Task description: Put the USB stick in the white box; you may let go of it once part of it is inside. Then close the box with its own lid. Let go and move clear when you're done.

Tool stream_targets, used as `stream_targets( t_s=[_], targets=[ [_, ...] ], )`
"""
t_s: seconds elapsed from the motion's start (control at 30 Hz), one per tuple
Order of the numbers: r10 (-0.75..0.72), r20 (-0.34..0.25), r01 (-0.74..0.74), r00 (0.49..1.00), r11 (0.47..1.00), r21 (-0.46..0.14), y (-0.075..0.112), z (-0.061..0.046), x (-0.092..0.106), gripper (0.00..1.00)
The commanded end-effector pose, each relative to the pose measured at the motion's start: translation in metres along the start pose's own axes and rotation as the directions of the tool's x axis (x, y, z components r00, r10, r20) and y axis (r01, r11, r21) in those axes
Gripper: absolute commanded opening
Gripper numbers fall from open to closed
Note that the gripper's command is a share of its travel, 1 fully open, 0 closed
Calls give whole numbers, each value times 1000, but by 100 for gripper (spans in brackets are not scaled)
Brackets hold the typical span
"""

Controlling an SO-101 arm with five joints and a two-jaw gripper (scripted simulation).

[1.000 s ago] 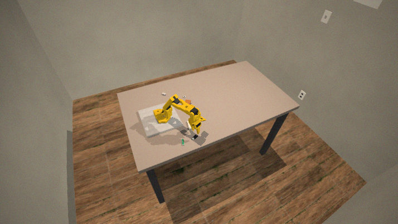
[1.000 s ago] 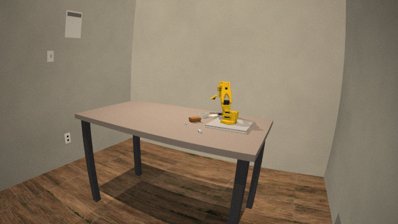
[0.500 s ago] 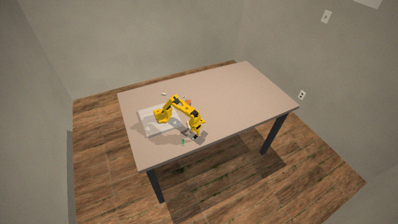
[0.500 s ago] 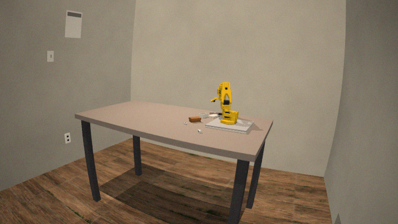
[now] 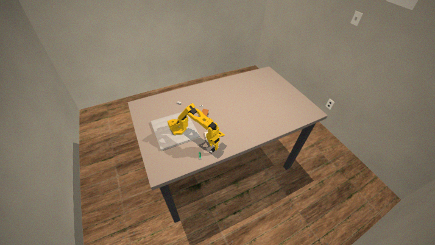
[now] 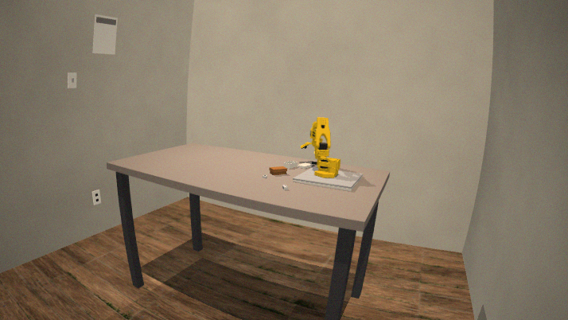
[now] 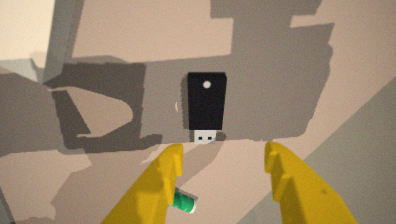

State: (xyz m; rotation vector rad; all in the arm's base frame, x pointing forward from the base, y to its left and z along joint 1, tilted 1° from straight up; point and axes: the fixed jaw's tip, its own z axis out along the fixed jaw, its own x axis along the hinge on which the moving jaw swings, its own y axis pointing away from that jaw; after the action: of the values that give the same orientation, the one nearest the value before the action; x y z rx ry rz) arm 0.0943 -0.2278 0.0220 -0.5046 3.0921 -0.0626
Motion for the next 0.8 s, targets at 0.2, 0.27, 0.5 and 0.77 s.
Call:
stream_targets(
  t_s=[0.2,0.27,0.5,0.77],
  targets=[
    [14,-1,-14,1000,1000,-27,4,8,1,20],
    [14,-1,-14,1000,1000,-27,4,7,1,20],
    [14,-1,-14,1000,1000,-27,4,5,1,20],
    [14,-1,-14,1000,1000,-27,5,0,1,20]
  ],
)
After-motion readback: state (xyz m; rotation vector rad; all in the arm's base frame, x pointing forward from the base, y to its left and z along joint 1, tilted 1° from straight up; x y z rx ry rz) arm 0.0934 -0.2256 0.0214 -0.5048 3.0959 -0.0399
